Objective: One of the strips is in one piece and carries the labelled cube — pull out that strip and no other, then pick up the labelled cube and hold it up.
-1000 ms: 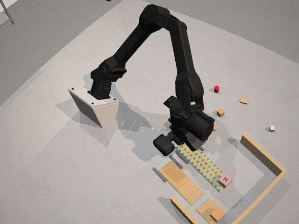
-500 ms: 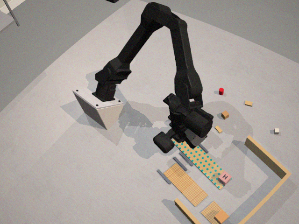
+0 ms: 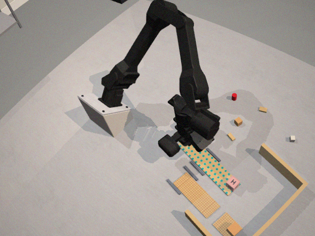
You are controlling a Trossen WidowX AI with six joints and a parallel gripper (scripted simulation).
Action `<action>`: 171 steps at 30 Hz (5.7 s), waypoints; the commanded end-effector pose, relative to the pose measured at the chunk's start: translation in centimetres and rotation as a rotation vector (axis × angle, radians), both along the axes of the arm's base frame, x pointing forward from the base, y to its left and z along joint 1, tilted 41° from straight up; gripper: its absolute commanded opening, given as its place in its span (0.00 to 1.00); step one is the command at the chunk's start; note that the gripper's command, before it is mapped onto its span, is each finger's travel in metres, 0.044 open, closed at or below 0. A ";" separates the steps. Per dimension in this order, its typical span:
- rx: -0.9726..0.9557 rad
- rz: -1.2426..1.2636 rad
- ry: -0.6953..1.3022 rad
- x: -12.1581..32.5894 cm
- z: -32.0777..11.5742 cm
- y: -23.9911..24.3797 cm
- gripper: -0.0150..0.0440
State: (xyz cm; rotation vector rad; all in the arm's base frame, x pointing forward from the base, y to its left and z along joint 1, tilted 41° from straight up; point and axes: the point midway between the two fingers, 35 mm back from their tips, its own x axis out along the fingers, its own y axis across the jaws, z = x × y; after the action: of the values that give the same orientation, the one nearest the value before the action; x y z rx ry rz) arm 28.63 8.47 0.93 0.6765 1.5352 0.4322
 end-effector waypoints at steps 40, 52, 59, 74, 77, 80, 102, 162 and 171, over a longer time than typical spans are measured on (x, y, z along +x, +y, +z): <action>0.007 0.004 0.030 -7.1 0.4 1.1 0.25; 0.007 0.004 0.030 -7.8 0.4 1.2 0.25; 0.007 0.004 0.030 -7.8 0.4 1.2 0.25; 0.007 0.004 0.030 -7.8 0.4 1.2 0.25; 0.001 0.000 0.008 -6.9 1.4 0.3 0.25; 0.004 0.004 0.028 -6.8 3.7 -1.6 0.25; 0.004 0.080 -0.039 -0.2 3.7 -2.4 1.00; 0.003 0.080 -0.046 13.0 1.3 -2.9 0.68; 0.004 0.080 -0.046 12.9 0.2 -1.9 0.68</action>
State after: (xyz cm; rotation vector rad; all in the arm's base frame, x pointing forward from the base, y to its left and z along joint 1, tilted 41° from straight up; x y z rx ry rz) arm 41.72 6.18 1.62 0.5986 1.5166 0.5089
